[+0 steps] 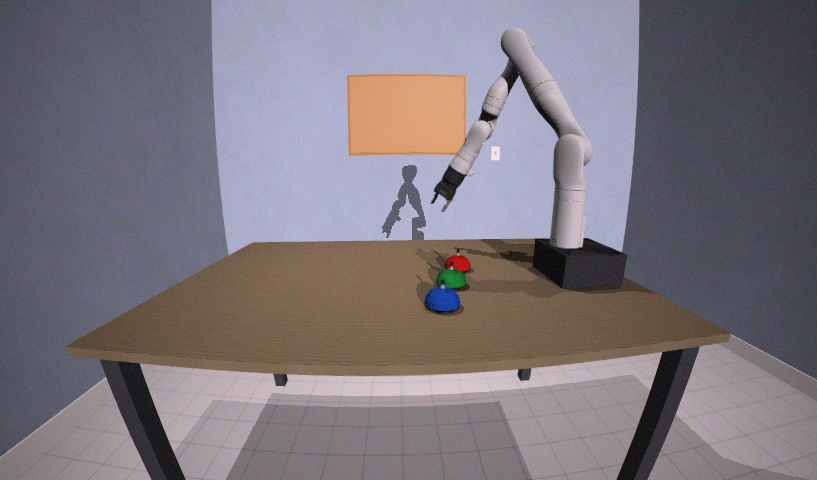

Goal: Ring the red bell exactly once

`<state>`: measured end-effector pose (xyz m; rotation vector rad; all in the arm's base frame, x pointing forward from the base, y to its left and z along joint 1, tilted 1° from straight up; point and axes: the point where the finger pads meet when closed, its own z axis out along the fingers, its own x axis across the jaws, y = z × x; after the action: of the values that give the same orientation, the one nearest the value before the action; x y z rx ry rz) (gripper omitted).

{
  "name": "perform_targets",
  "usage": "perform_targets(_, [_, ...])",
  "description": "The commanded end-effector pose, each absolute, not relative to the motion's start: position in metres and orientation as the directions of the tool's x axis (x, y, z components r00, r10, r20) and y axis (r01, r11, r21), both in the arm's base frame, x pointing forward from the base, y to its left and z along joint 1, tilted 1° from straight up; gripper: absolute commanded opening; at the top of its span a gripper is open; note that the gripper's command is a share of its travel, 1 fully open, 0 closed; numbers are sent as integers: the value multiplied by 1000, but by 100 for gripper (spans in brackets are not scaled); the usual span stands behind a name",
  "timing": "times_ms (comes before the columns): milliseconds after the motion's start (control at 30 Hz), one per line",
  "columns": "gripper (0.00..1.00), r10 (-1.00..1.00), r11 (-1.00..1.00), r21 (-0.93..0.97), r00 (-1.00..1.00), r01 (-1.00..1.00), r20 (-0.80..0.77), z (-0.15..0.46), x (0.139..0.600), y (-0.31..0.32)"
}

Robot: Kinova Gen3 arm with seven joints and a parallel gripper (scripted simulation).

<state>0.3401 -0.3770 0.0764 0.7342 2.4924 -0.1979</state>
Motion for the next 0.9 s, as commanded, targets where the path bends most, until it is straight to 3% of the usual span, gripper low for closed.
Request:
perform_targets(0, [100, 445, 852, 4, -722, 523, -530, 78, 349, -370])
perform_targets(867, [100, 444, 858, -12, -752, 514, -487, 73, 353, -351])
